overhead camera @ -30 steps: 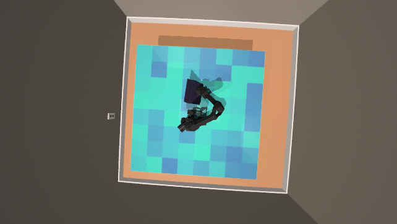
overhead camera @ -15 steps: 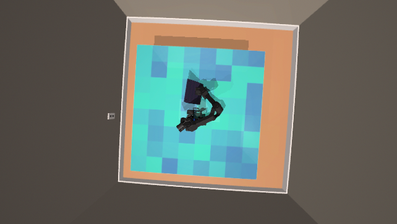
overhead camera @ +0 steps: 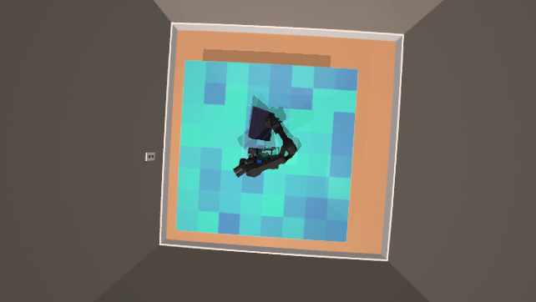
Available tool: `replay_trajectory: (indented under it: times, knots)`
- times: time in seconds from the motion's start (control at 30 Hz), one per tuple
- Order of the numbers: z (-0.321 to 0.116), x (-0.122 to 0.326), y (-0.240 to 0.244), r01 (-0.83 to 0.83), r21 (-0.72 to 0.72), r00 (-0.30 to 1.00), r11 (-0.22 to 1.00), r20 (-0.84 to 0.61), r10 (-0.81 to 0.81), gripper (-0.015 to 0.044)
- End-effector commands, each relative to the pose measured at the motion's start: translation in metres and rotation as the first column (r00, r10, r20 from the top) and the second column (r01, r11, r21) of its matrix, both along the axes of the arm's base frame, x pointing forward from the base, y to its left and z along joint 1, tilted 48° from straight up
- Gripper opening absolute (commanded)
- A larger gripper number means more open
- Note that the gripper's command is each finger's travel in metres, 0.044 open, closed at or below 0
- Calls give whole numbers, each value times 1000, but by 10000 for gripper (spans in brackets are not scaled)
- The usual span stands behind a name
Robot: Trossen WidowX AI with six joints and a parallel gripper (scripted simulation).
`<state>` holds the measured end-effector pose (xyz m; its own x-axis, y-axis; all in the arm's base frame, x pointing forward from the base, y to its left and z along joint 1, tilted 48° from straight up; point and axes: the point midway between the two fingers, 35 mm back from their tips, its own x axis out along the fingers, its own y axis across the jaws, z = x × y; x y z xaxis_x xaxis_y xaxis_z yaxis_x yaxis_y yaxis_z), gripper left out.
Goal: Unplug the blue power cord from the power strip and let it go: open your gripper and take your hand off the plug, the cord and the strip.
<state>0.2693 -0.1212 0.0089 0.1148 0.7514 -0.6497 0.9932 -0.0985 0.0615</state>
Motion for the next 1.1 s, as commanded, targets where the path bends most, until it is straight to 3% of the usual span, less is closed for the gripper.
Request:
replay_trajectory:
  times: [0.0,0.3,0.73,0.87,1.07]
  knots:
    - [-11,-1,-20,2,-43,1000,999,5,-2,0]
    - [-20,-4,-31,3,-43,1000,999,5,-2,0]
    - [-15,-1,-19,3,-39,1000,999,4,-3,341]
    - [-25,-1,-34,3,-41,1000,999,4,-3,440]
    - [-51,-4,-69,3,-43,1000,999,5,-3,440]
